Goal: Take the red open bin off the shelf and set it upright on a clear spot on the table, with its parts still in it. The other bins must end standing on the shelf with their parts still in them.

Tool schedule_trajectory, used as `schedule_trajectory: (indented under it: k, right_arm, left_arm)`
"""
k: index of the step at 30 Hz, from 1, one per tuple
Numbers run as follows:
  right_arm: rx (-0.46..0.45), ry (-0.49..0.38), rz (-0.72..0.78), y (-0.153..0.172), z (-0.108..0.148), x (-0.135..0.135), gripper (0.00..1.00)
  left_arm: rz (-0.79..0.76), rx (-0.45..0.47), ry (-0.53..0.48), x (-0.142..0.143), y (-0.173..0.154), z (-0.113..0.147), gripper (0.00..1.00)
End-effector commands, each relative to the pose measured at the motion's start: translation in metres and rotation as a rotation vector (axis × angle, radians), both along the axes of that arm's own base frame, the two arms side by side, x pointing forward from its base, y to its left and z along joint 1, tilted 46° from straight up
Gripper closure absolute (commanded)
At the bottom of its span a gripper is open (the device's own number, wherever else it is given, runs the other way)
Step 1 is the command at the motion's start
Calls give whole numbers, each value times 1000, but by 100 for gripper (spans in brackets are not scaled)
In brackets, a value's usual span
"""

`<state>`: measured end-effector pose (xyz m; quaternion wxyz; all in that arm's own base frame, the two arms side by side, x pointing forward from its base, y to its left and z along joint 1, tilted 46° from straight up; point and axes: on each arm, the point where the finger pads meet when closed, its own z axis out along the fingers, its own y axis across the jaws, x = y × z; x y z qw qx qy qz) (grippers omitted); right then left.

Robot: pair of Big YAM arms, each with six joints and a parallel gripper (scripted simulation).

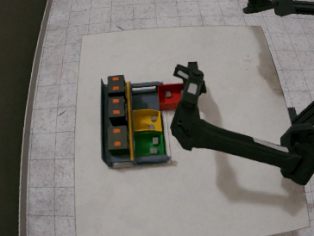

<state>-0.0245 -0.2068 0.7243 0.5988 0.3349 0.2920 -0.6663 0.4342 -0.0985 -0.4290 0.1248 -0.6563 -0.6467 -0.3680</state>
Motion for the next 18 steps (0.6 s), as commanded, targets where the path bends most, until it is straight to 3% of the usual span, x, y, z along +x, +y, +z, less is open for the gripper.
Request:
schedule_trajectory:
  k: [1, 18]
  right_arm:
    - [-54, 19, -16, 28, 27, 1, 0]
    - [-54, 19, -16, 28, 27, 1, 0]
  left_arm:
    - [-14, -8, -13, 10, -6, 0, 100]
    - [-13, -7, -12, 12, -1, -5, 100]
